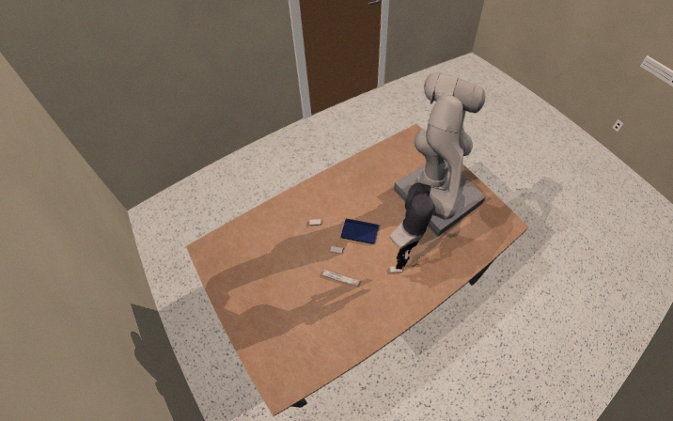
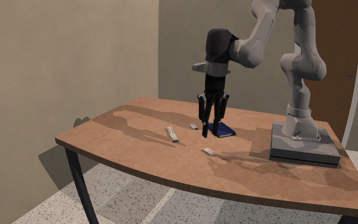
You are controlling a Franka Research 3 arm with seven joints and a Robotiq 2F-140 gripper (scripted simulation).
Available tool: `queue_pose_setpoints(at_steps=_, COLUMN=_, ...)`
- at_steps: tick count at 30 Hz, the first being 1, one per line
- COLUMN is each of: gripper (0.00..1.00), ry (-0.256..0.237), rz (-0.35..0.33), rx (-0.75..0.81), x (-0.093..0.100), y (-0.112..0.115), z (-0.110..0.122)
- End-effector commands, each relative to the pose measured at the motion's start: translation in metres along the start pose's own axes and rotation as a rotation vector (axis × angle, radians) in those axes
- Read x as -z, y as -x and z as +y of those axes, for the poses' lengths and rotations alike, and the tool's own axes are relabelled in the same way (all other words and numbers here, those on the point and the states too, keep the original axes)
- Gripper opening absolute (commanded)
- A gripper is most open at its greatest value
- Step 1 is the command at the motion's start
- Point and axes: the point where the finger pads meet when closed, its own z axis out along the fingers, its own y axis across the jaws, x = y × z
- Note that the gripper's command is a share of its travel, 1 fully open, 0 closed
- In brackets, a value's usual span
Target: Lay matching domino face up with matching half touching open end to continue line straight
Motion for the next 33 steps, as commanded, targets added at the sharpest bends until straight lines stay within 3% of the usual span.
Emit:
queue_pose_setpoints(at_steps=1, gripper=0.33, ry=0.028, rz=-0.058, rx=0.149, x=-0.002, y=0.0019, z=0.0055)
queue_pose_setpoints(at_steps=20, gripper=0.33, ry=0.028, rz=-0.058, rx=0.149, x=-0.002, y=0.0019, z=0.0055)
queue_pose_setpoints(at_steps=26, gripper=0.33, ry=0.026, rz=-0.051, rx=0.038, x=-0.0017, y=0.0021, z=0.0039)
queue_pose_setpoints(at_steps=31, gripper=0.33, ry=0.034, rz=-0.048, rx=-0.249, x=-0.003, y=0.0014, z=0.004)
queue_pose_setpoints(at_steps=33, gripper=0.33, ry=0.034, rz=-0.05, rx=-0.281, x=-0.0034, y=0.0012, z=0.0041)
